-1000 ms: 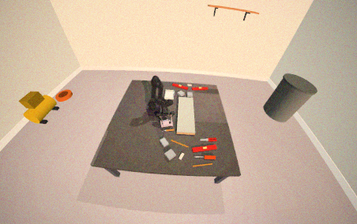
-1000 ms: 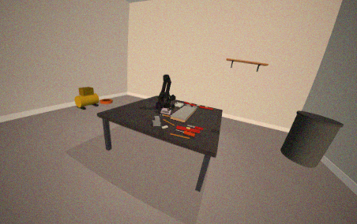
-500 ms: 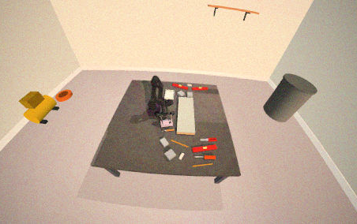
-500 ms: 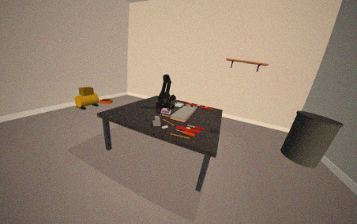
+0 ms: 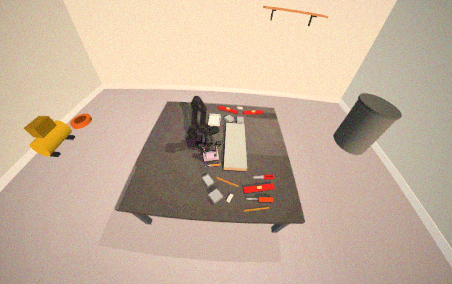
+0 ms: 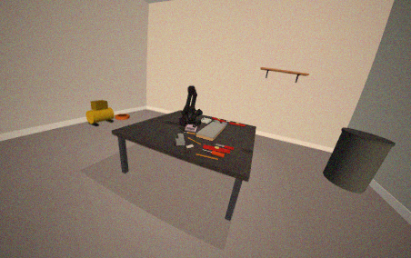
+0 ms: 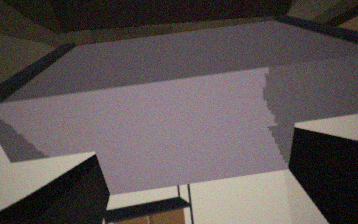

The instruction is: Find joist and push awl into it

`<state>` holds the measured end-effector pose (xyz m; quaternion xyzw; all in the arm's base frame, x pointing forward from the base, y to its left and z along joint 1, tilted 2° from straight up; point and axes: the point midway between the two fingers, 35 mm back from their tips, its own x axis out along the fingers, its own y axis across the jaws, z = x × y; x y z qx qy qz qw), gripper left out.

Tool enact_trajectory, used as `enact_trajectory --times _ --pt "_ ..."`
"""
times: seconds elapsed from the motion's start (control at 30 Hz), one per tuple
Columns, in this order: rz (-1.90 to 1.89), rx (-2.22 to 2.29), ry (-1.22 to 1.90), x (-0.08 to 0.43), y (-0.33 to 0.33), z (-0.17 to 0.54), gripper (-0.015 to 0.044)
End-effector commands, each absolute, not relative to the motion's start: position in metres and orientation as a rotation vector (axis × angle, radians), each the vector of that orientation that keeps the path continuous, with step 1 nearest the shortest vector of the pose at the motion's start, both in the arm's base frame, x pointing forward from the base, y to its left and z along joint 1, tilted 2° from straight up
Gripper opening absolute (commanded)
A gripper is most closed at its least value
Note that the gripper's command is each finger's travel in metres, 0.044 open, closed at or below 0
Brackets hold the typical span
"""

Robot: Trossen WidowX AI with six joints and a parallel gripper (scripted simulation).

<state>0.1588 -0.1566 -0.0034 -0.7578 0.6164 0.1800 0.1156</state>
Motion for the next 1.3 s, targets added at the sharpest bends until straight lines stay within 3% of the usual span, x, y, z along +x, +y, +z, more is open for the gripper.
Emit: enact_trajectory --times 0.0,0.23,0.33,1.27 --pt "0.529 -2.220 1.806 0.1587 -0.1566 -0.0035 0.0378" --pt "0.529 -2.220 1.806 0.1587 -0.1566 -0.0035 0.0378" --pt "0.525 -2.220 1.805 0.1590 -0.1566 -0.0032 0.0440" --pt "0.532 -2.213 1.802 0.1590 -0.1499 -0.0027 0.0440"
